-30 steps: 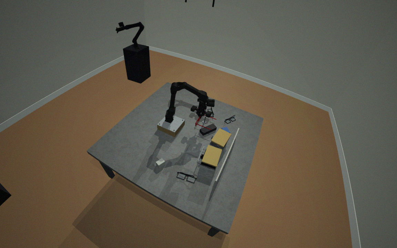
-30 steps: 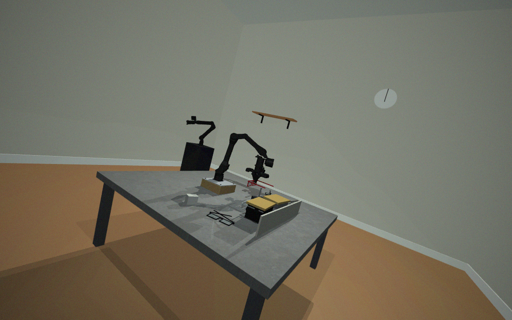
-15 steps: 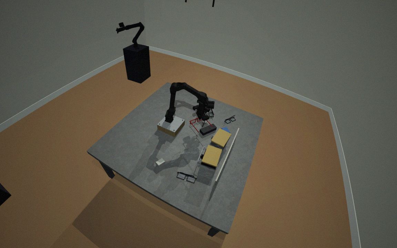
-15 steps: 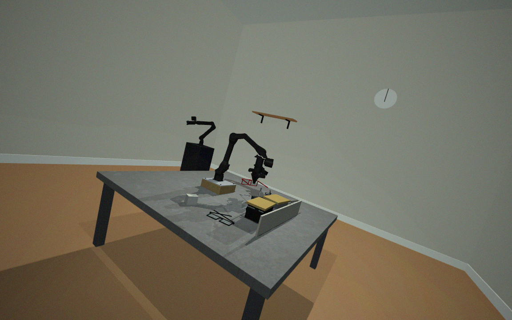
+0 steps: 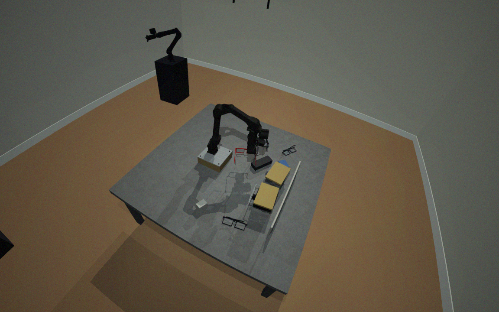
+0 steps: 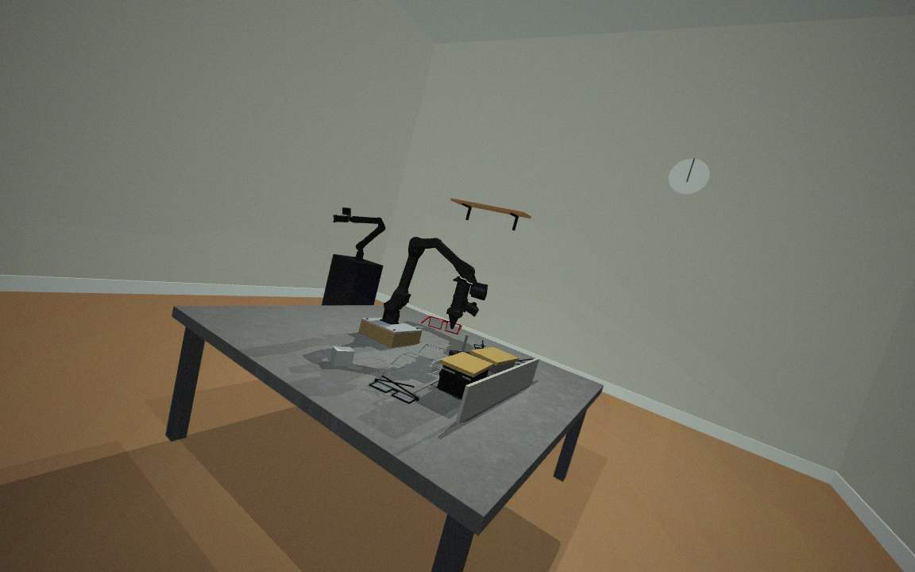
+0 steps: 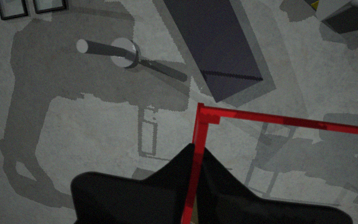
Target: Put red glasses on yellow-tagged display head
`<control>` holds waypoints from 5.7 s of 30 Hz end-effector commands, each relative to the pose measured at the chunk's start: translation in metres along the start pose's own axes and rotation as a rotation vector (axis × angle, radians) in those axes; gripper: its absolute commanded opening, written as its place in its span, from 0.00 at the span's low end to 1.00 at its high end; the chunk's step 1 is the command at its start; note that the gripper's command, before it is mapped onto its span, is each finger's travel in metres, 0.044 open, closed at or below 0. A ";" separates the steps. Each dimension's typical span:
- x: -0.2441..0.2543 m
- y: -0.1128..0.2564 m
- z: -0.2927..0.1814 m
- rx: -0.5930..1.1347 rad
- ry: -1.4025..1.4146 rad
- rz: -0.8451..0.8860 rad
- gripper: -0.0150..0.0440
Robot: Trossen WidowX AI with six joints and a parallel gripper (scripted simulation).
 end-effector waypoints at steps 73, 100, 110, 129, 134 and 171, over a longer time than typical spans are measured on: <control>-0.088 0.000 -0.037 -0.015 -2.971 -0.008 0.25; -0.095 -0.021 -0.037 -0.017 -3.148 -0.008 0.25; -0.095 -0.032 -0.037 -0.017 -3.158 -0.007 0.25; -0.096 -0.051 -0.036 -0.017 -3.177 -0.007 0.25; -0.097 -0.056 -0.037 -0.017 -3.182 -0.007 0.25; -0.096 -0.093 -0.041 -0.017 -3.218 -0.008 0.25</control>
Point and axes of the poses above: the point midway between the two fingers, 35 mm back from their tips, its own y axis back along the fingers, its own x axis across the jaws, z = x × y, the point moved 4 cm from there along y, back along the fingers, and after that the axes turned 2 degrees about -y, right-handed, at the moved point
